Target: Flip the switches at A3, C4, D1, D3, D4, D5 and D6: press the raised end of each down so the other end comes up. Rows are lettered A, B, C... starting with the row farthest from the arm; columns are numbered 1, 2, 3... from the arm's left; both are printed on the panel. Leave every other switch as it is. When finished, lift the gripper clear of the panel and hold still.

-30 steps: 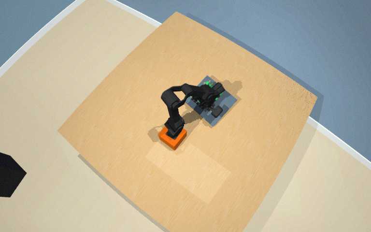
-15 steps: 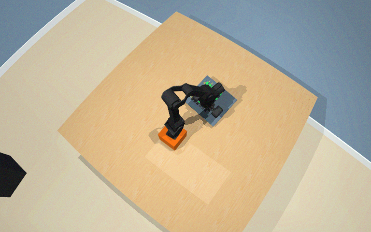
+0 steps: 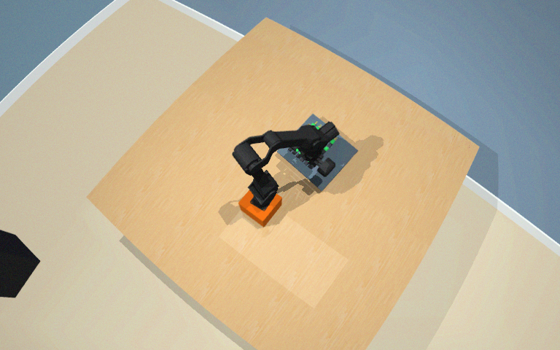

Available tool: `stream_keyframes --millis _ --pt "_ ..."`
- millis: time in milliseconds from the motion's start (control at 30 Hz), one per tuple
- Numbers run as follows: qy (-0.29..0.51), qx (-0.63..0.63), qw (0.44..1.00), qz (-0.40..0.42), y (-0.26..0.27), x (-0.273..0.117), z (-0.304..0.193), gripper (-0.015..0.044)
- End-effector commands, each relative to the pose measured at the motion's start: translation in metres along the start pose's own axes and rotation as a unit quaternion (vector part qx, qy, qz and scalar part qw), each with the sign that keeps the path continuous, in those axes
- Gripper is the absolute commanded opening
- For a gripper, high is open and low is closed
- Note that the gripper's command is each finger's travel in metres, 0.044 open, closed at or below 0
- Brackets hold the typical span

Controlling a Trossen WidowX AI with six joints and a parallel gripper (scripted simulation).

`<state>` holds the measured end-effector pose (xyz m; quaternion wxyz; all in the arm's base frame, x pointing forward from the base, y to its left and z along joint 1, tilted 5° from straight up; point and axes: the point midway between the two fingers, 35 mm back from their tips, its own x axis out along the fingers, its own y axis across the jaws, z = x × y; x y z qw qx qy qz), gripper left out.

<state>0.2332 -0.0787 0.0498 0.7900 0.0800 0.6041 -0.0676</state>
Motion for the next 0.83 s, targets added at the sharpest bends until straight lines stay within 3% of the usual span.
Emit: stream_keyframes --millis 0,167,367,800 --pt "-0.014 -0.002 1.000 0.000 0.000 -0.025 0.003 0.0000" --pt "-0.016 -0.005 1.000 0.002 0.006 -0.026 0.010 0.0000" --pt "-0.016 -0.002 1.000 0.003 0.053 -0.034 0.052 0.0000" --pt "-0.016 -0.002 1.000 0.002 0.055 -0.034 0.053 0.0000"
